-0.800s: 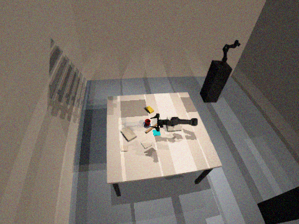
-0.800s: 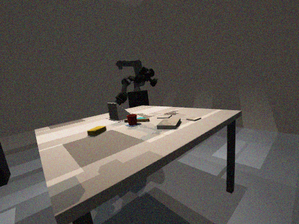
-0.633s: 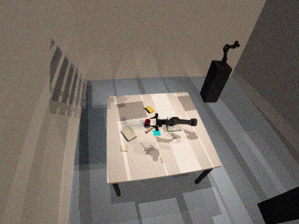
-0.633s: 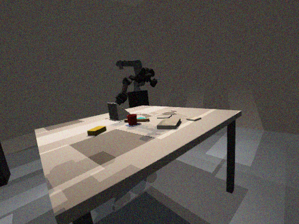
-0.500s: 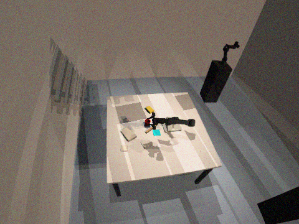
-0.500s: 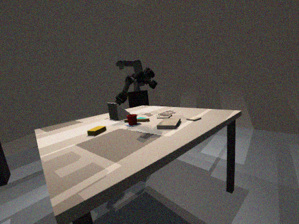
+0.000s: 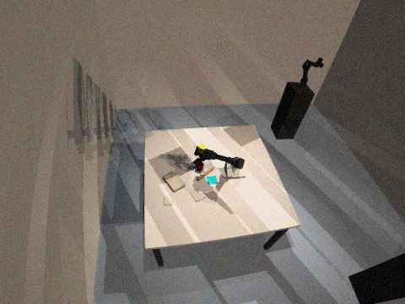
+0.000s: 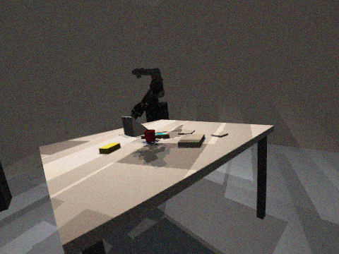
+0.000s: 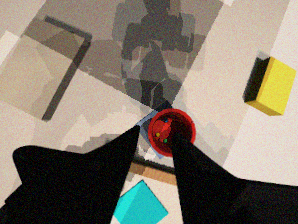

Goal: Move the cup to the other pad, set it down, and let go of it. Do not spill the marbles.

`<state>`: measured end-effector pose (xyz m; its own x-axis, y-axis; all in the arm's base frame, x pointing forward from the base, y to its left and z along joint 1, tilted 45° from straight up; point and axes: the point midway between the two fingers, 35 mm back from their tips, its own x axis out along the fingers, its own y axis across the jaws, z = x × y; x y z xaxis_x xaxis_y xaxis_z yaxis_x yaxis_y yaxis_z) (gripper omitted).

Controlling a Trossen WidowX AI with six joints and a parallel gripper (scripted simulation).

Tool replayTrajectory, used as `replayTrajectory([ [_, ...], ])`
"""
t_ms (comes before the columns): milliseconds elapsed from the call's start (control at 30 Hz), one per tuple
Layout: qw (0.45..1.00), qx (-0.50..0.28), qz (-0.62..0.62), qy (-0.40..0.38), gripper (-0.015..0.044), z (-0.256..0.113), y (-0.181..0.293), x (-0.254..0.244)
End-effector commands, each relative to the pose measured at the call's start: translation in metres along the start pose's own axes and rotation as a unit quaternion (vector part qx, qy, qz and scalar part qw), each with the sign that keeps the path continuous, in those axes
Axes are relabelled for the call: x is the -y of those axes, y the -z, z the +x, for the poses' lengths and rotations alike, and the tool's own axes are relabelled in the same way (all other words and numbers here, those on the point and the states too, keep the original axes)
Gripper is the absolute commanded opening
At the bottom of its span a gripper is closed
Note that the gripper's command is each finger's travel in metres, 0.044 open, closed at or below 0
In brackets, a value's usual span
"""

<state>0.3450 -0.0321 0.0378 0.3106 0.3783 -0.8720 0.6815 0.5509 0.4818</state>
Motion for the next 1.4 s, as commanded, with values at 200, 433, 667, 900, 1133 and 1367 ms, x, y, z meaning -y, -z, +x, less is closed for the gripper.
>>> replayTrajectory([
  [200,0.905,-0.225,0.352,0.076,0.0148,0.041,0.024,0.057],
  [433,0.902,-0.228,0.357,0.078,0.0148,0.039,0.028,0.056],
  [667,0.902,-0.228,0.357,0.078,0.0148,0.044,0.031,0.056],
  [900,0.902,-0.227,0.357,0.078,0.0148,0.055,0.035,0.055],
  [1133,0.902,-0.227,0.357,0.078,0.0148,0.066,0.04,0.055],
  [1367,0.902,-0.228,0.357,0.077,0.0148,0.076,0.045,0.055],
])
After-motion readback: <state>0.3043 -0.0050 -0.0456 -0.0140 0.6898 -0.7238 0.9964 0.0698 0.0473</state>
